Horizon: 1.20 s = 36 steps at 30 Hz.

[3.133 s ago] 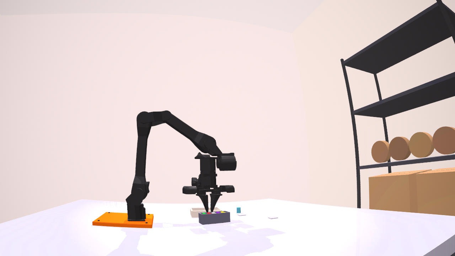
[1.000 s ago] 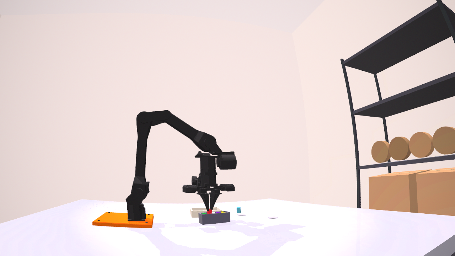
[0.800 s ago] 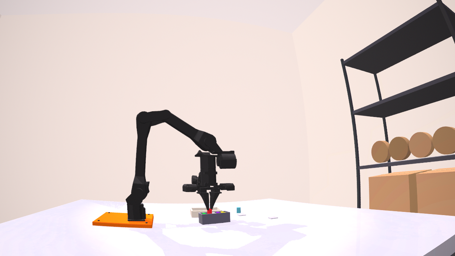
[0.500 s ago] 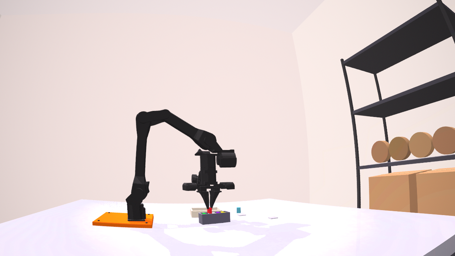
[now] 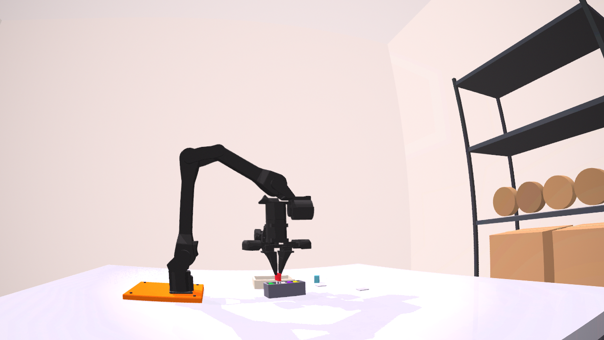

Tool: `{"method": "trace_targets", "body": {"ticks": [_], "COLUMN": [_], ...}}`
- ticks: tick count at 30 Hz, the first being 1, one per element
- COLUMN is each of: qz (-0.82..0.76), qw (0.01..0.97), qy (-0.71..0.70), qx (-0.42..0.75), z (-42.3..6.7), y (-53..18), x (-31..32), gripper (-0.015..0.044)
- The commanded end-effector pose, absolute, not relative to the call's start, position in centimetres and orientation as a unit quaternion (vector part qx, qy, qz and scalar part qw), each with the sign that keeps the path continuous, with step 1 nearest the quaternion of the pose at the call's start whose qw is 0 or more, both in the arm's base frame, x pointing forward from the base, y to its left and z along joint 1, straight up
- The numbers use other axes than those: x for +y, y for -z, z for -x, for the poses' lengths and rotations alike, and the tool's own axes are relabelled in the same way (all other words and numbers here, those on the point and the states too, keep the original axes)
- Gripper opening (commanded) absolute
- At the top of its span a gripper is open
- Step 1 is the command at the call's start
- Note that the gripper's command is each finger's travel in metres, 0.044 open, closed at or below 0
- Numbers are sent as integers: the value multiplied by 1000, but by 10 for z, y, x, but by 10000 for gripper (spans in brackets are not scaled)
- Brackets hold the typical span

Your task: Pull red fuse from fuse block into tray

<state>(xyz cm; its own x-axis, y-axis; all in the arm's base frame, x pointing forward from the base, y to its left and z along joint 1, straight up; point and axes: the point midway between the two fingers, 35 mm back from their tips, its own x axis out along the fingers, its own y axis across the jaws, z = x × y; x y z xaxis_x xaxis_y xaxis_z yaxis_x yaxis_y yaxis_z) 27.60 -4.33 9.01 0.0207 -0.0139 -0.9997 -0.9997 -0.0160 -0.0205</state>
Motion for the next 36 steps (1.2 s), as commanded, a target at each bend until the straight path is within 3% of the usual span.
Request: {"method": "trace_targets", "body": {"ticks": [1,36], "qz": [513,512], "qw": [498,499], "qy": [-496,-497], "qx": [492,491], "z": [-276,-287], "y": [-93,-123], "x": [-43,-21], "gripper": [0,0]}}
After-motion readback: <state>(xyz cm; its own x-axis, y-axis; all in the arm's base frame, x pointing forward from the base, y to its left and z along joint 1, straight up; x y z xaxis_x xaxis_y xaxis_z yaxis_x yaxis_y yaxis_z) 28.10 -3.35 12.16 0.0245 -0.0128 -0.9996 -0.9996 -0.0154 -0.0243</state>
